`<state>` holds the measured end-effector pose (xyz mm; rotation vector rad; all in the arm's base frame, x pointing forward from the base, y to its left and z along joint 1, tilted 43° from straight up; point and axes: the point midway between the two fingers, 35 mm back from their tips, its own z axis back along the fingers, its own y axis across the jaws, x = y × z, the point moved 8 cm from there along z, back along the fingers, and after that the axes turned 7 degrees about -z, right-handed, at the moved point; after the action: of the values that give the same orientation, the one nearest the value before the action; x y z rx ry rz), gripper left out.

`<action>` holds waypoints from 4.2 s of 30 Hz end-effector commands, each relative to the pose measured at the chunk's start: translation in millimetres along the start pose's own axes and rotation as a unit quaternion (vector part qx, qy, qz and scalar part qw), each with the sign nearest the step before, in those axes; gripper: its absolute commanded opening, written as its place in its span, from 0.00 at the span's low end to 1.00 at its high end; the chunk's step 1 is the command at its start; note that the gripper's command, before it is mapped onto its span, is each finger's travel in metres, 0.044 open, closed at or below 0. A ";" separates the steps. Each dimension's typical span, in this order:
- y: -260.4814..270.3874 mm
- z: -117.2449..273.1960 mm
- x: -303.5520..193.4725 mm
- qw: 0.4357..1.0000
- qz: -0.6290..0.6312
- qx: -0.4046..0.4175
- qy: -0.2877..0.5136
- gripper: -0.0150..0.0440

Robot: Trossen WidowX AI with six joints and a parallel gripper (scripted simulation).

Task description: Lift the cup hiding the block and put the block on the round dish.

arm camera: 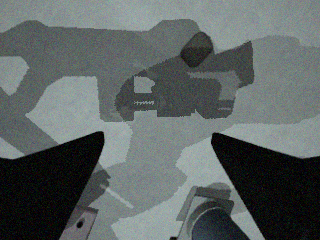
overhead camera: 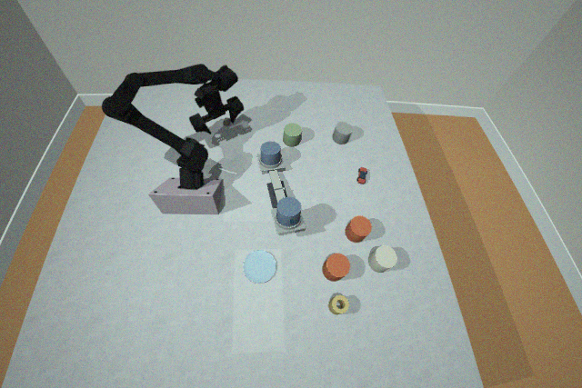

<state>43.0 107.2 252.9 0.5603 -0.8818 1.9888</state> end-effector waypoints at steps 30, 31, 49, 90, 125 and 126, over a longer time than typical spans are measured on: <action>-59.5 34.5 -122.3 0.895 -0.438 -0.053 0.072 1.00; -59.4 37.1 -126.6 0.888 -0.450 -0.057 0.069 1.00; -32.2 91.7 -200.4 0.748 -0.647 -0.141 -0.033 1.00; -19.2 126.1 -248.2 0.370 -0.909 -0.117 -0.153 1.00; -140.3 42.1 -169.2 -0.147 -0.987 -0.039 0.043 1.00; -142.3 39.8 -166.2 -0.159 -0.985 -0.041 0.046 1.00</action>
<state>252.7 30.8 214.0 -2.0521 -1.9393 3.9535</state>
